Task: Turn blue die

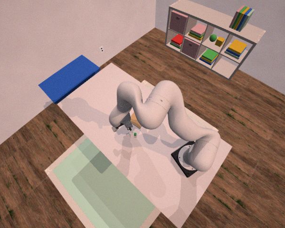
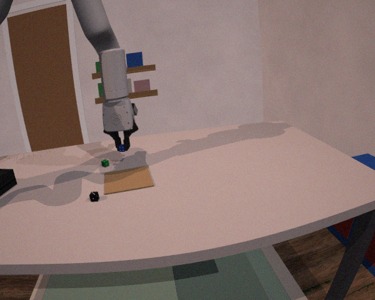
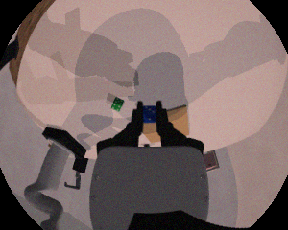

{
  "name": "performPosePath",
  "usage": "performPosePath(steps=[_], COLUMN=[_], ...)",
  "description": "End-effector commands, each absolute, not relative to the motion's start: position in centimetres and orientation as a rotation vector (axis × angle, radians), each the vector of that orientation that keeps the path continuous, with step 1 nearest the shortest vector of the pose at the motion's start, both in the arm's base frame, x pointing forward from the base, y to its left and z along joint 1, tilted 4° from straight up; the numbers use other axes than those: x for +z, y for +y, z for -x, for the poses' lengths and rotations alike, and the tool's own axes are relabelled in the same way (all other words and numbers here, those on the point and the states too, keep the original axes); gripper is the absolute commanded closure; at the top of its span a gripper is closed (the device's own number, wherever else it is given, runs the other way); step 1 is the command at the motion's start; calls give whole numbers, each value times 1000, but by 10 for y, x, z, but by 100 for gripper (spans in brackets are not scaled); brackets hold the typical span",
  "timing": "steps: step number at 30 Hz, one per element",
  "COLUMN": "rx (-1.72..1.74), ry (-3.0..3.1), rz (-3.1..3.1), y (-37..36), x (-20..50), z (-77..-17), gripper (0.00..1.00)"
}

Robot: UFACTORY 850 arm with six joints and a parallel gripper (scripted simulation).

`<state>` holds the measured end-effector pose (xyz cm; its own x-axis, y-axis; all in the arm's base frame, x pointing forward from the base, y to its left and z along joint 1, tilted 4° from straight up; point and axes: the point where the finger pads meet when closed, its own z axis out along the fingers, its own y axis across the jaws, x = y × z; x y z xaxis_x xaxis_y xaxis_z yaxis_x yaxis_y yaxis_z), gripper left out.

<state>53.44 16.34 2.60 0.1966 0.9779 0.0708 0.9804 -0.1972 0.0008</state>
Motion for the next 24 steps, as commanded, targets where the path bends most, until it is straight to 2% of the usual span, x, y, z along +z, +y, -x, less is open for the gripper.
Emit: performPosePath(steps=[1,18,24], rx=[-87,-87,-81], ry=[-1962,-1959,-1761], rz=[2397,2400,2543], y=[162,159,88], x=[58,80,71], z=[-535,-535,-552], gripper=[85,85,85])
